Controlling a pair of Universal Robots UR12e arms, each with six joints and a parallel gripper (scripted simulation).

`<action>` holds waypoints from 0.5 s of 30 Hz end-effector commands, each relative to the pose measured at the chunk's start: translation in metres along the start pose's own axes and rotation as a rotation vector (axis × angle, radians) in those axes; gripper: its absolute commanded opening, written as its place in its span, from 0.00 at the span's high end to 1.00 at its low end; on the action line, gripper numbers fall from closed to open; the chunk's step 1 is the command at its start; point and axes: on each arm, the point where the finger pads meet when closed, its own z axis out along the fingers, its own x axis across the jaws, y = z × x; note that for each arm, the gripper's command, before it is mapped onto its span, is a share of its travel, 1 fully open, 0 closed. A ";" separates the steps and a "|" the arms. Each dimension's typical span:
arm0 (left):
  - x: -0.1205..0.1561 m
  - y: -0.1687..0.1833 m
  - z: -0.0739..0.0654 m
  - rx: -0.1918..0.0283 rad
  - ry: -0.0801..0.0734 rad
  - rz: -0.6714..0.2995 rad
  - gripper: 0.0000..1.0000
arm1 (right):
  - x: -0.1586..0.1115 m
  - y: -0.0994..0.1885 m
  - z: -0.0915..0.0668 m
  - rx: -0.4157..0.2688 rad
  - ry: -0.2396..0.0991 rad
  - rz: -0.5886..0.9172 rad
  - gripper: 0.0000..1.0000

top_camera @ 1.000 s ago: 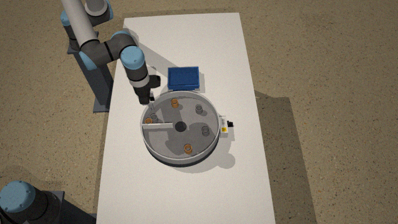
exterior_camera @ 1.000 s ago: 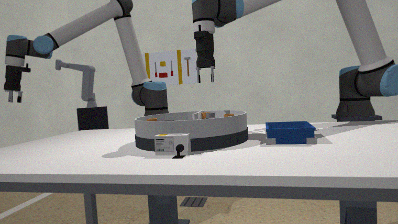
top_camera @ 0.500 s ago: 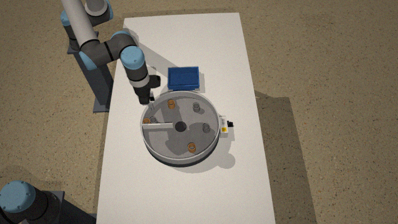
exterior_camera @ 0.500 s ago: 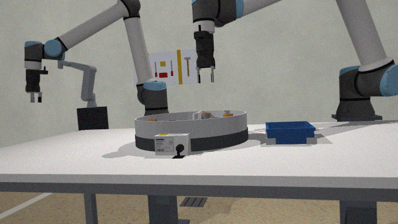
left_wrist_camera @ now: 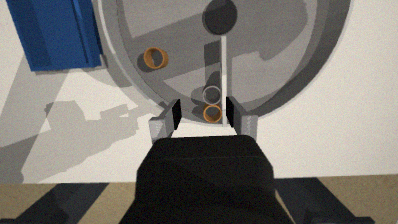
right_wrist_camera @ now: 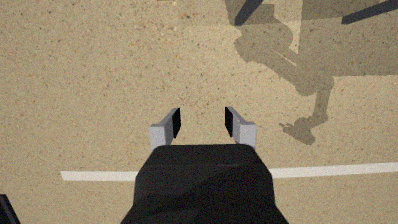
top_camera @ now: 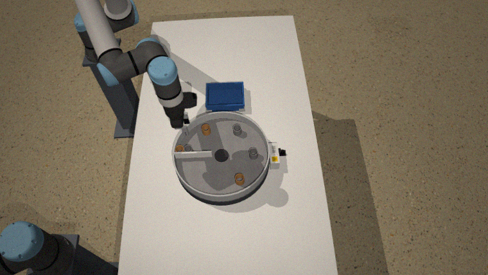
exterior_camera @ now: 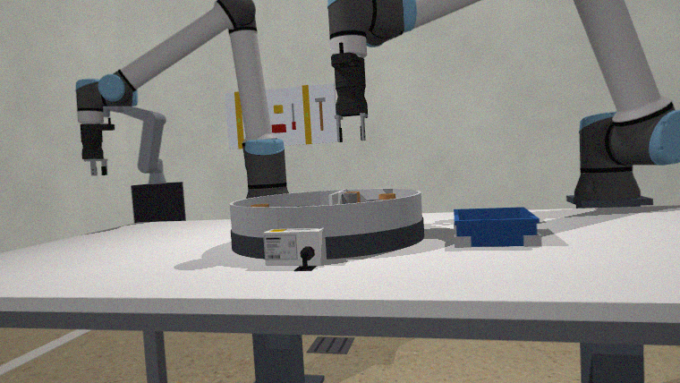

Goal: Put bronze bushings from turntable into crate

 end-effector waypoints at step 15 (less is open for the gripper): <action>-0.001 0.001 -0.001 -0.001 0.000 0.001 0.00 | -0.121 -0.045 0.007 0.037 -0.005 -0.006 0.00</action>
